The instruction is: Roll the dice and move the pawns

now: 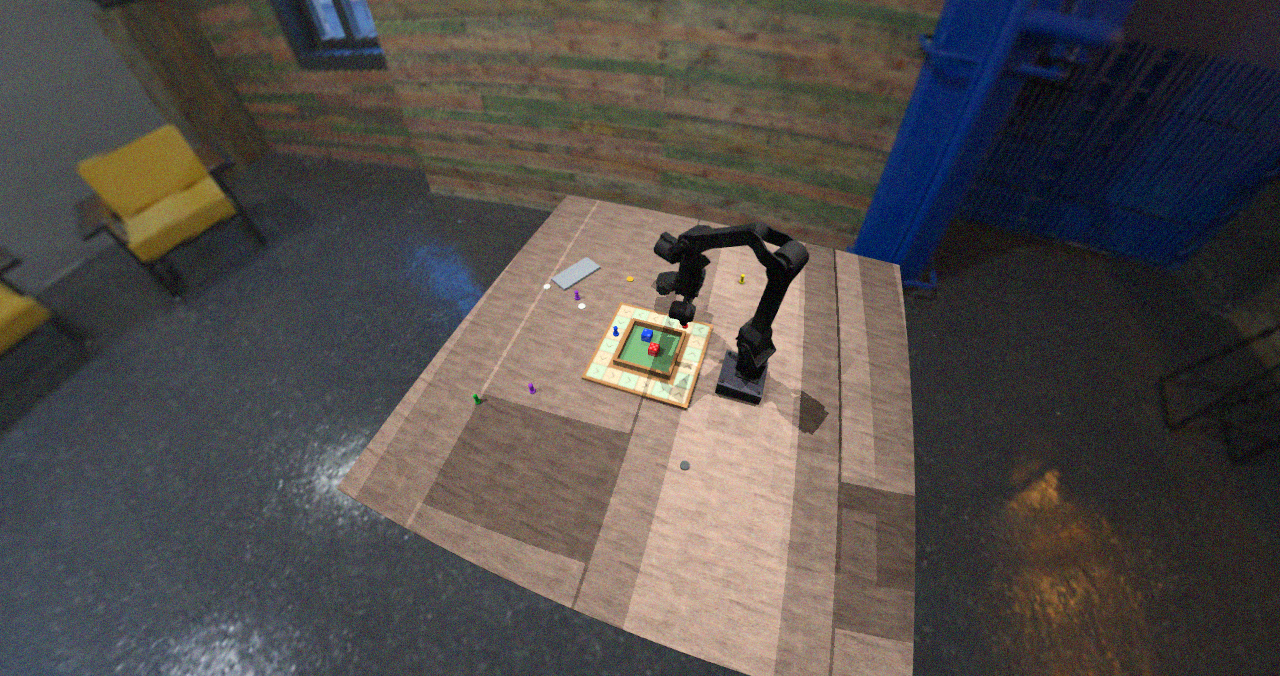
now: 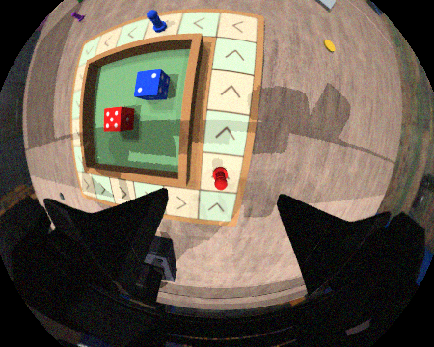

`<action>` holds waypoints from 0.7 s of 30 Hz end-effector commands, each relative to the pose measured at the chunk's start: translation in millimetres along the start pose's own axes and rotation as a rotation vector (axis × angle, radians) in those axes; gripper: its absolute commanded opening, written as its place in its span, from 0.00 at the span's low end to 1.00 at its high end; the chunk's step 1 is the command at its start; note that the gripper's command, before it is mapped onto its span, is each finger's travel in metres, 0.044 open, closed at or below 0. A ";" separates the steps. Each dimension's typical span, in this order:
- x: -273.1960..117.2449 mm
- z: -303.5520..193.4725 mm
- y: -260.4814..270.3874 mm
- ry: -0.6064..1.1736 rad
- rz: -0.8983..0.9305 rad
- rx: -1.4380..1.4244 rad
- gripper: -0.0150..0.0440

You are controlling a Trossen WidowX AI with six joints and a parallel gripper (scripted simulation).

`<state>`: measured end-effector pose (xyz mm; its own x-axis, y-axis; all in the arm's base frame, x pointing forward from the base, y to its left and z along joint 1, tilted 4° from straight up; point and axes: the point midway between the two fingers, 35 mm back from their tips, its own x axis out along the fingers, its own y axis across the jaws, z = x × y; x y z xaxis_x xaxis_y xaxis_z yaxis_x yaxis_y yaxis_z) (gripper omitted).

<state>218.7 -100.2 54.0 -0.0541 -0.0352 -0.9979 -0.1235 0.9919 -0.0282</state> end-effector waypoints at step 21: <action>-15.9 180.9 83.5 -0.021 0.004 -0.734 0.59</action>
<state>379.4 -6.0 58.6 -0.0333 -0.0287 -0.9990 -0.7185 0.6956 0.0040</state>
